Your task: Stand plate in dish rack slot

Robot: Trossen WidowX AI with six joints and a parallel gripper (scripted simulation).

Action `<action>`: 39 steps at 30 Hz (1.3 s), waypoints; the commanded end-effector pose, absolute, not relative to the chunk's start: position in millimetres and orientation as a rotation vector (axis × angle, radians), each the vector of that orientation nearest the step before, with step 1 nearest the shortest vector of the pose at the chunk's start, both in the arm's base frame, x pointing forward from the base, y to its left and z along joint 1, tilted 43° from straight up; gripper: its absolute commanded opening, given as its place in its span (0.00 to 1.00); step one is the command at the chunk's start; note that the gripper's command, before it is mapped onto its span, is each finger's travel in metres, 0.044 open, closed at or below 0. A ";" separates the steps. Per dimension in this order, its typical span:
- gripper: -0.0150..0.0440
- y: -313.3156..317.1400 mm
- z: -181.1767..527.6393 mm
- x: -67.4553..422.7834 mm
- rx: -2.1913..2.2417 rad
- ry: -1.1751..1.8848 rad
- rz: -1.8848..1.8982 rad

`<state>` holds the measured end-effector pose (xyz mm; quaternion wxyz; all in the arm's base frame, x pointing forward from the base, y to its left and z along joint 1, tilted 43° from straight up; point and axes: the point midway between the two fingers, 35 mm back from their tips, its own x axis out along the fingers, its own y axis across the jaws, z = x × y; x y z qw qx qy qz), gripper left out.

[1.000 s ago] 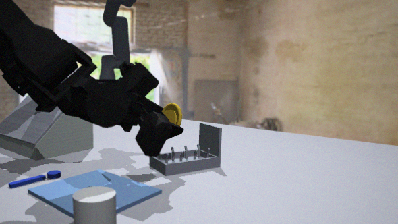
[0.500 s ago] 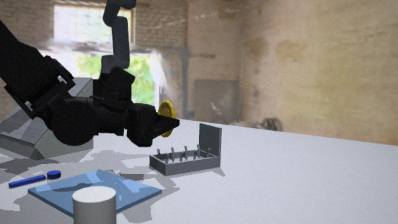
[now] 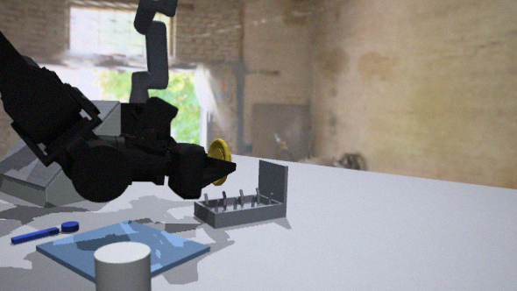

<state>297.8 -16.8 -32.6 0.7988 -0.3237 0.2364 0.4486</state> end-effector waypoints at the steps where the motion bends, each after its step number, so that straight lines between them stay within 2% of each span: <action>1: 0.25 -19.8 -42.2 299.9 -0.695 0.503 0.965; 11: 0.25 -35.6 -65.9 300.2 -0.688 0.517 0.963; 25: 0.25 -33.8 -63.2 299.2 -0.685 0.525 0.958; 39: 0.88 -33.9 -63.4 299.3 -0.687 0.524 0.960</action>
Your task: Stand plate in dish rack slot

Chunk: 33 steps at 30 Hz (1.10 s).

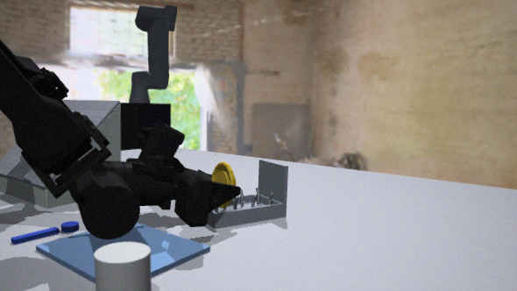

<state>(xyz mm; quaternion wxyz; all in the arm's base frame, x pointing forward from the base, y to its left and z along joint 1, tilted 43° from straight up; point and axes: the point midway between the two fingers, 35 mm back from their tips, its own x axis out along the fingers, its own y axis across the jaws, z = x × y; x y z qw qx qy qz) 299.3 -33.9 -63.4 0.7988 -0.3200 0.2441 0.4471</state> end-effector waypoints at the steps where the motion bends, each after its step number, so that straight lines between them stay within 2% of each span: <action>1: 0.92 -33.9 -63.4 299.3 -0.687 0.524 0.960; 9: 0.93 -32.6 -61.8 299.8 -0.688 0.524 0.960; 18: 0.93 39.5 16.2 306.0 -0.709 0.508 0.982; 23: 0.93 43.9 23.4 312.4 -0.706 0.509 0.982; 33: 0.93 53.2 15.2 304.8 -0.545 0.802 0.919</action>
